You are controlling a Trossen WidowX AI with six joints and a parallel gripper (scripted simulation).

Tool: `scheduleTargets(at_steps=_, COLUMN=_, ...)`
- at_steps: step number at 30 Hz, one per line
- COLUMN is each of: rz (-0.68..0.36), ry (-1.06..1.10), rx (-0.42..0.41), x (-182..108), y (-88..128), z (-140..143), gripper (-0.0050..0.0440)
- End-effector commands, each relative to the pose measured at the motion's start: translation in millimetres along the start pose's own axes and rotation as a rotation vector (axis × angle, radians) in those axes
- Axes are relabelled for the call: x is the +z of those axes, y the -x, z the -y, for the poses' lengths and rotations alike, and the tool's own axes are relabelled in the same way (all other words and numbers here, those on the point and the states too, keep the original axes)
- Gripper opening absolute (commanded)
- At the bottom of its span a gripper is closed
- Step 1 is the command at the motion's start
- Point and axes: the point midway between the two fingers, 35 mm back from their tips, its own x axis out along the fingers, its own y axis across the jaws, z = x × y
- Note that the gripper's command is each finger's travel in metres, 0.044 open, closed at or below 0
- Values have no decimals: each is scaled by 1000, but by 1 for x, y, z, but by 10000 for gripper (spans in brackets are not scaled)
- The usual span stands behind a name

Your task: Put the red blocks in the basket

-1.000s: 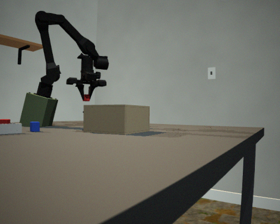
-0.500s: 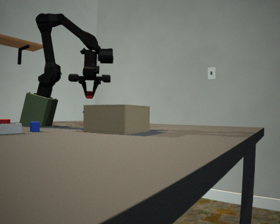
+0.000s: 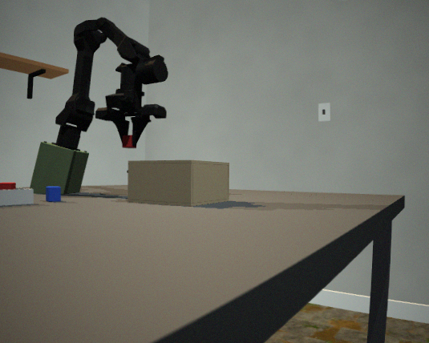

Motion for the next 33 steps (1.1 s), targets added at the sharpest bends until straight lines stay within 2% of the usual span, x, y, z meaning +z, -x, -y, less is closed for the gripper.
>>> scheduleTargets(at_steps=1, rz=-3, ry=-175, rx=8, x=35, y=1, z=-2, gripper=0)
scheduleTargets(at_steps=2, rz=-3, ry=-242, rx=8, x=45, y=1, z=-1, gripper=0)
scheduleTargets(at_steps=4, rz=-3, ry=-242, rx=8, x=45, y=1, z=-1, gripper=0)
scheduleTargets(at_steps=8, rz=-3, ry=-247, rx=8, x=83, y=1, z=1, gripper=0)
scheduleTargets(at_steps=12, rz=-4, ry=-514, rx=7, x=120, y=1, z=16, gripper=0)
scheduleTargets(at_steps=16, rz=-4, ry=-519, rx=7, x=158, y=1, z=30, gripper=0)
scheduleTargets(at_steps=17, rz=-4, ry=-519, rx=7, x=160, y=1, z=31, gripper=0)
scheduleTargets(at_steps=19, rz=-5, ry=-653, rx=7, x=176, y=1, z=43, gripper=0)
scheduleTargets(at_steps=21, rz=-5, ry=-653, rx=7, x=176, y=1, z=43, gripper=0)
scheduleTargets(at_steps=23, rz=-5, ry=-786, rx=7, x=192, y=1, z=56, gripper=0)
scheduleTargets(at_steps=28, rz=-5, ry=-791, rx=7, x=229, y=0, z=85, gripper=0)
scheduleTargets(at_steps=32, rz=-6, ry=-1058, rx=6, x=252, y=0, z=118, gripper=0)
scheduleTargets(at_steps=33, rz=-6, ry=-1063, rx=6, x=258, y=0, z=126, gripper=0)
